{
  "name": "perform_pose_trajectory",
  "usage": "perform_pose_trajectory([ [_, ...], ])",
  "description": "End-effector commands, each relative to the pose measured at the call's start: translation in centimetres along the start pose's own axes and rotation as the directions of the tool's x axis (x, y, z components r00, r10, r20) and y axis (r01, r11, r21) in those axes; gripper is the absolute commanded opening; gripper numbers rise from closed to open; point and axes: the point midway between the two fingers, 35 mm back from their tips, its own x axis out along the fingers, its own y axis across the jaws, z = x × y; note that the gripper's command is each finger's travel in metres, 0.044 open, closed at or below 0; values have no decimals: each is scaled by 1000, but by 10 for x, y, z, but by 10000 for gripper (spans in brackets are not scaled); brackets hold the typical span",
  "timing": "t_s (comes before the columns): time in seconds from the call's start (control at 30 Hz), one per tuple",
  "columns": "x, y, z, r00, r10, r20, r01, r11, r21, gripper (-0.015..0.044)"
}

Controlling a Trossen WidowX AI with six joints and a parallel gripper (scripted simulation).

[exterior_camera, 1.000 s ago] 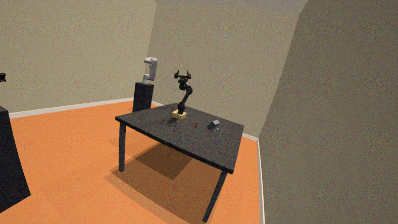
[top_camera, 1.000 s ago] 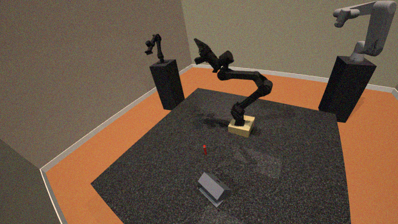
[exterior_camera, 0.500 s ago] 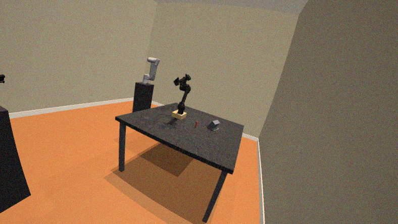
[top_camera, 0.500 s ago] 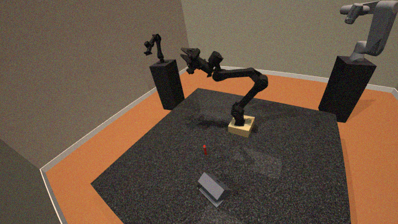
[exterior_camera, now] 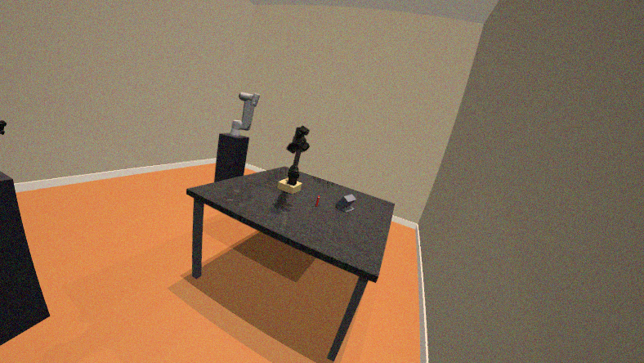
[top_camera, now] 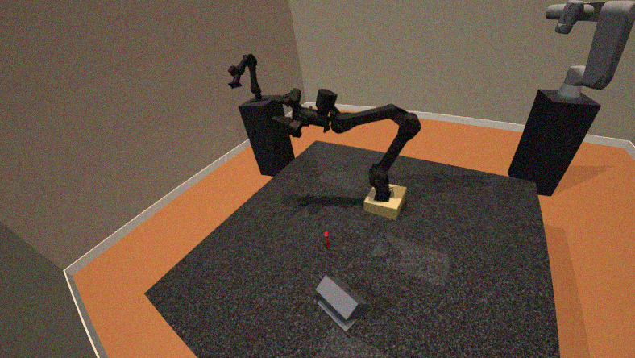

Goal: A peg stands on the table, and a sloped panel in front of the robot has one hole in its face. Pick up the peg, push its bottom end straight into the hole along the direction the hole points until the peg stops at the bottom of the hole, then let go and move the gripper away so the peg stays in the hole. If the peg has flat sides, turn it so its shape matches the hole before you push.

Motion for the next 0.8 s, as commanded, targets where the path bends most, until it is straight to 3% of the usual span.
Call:
perform_pose_trajectory([
  [0.0,8,15,19,996,65,57,-72,991,114,440],
  [0.37,15,56,77,941,247,232,-321,867,380,440],
  [0.77,3,95,143,808,421,412,-588,600,542,440],
])
